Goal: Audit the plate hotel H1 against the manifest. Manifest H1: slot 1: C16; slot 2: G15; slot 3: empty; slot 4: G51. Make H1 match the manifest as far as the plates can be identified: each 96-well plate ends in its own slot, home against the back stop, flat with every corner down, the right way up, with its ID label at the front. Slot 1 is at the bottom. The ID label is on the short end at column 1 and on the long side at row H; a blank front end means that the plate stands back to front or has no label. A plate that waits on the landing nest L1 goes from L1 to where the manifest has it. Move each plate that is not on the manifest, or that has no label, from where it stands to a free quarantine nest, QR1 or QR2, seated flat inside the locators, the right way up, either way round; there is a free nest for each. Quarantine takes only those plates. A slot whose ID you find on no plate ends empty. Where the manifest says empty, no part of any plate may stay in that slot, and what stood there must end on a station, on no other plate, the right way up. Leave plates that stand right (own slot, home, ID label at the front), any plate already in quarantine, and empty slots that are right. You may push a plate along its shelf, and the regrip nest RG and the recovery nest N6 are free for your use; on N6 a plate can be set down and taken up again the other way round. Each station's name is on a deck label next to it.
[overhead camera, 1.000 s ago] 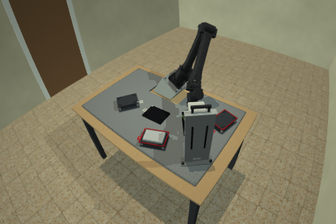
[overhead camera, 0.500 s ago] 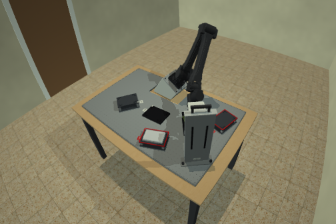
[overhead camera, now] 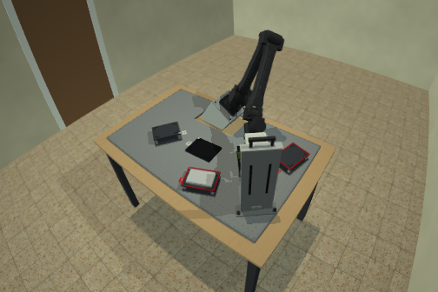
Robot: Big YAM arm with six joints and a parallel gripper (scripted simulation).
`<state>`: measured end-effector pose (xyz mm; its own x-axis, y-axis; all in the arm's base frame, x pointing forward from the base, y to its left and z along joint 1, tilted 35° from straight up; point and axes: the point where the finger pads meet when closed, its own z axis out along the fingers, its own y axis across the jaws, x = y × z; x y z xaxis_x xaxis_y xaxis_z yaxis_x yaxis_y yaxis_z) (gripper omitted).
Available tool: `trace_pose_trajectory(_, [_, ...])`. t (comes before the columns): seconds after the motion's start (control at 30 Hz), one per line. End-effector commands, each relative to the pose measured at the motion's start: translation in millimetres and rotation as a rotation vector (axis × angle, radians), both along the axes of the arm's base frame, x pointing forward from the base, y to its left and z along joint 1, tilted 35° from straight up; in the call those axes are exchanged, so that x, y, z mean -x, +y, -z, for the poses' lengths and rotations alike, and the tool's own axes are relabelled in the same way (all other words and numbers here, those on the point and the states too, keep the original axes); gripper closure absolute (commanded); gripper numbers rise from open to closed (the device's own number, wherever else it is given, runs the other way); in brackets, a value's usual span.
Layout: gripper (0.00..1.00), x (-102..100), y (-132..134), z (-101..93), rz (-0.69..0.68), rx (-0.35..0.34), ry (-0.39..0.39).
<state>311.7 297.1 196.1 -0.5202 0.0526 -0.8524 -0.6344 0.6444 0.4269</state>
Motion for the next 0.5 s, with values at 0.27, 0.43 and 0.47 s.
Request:
trace_pose_trajectory(0.27, [0.00, -6.3, 5.9, -14.9, 0.002, -0.021, -0.027])
trace_pose_trajectory(0.43, [0.00, 2.4, -2.9, -11.0, -0.001, -0.010, -0.012])
trace_pose_trajectory(0.47, [0.00, 4.8, -3.8, -8.7, -0.002, -0.009, -0.010])
